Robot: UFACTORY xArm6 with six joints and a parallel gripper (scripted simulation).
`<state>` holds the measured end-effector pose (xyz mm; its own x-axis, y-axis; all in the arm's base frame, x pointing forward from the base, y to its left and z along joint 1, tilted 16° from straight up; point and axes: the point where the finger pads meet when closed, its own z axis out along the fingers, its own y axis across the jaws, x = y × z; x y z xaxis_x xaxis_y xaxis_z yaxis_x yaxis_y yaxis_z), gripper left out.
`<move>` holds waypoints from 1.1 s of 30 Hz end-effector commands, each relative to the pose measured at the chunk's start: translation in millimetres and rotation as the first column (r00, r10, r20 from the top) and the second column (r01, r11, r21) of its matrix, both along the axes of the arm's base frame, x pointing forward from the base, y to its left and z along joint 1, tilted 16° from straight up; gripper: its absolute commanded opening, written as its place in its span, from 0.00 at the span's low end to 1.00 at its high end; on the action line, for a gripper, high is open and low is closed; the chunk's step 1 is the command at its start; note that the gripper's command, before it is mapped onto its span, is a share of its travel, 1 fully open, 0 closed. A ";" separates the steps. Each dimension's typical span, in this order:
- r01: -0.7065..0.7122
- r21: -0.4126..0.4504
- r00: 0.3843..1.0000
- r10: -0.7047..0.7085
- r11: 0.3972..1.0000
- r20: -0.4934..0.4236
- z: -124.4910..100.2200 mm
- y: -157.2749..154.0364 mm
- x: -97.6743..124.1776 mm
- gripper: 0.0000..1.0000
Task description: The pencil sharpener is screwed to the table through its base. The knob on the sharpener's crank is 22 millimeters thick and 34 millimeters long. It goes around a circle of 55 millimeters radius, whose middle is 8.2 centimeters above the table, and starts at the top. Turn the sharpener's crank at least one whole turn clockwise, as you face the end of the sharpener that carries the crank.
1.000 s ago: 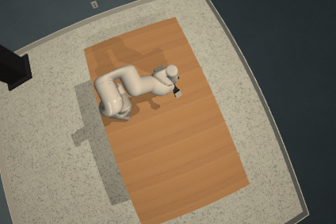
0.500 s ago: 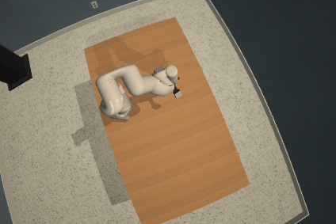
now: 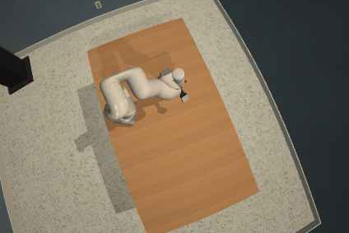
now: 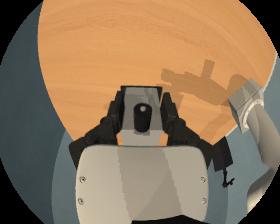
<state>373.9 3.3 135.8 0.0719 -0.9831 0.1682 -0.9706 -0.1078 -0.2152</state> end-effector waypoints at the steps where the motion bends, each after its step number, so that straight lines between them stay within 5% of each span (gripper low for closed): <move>1: 0.000 0.000 1.000 0.000 1.000 0.003 1.3 0.2 1.1 0.54; 2: 0.000 0.000 1.000 0.000 1.000 0.003 1.3 0.2 1.1 0.54; 3: 0.000 0.000 1.000 0.000 1.000 0.003 1.3 0.2 1.1 0.00; 33: 0.000 0.000 1.000 0.000 1.000 0.003 1.3 0.2 1.1 0.00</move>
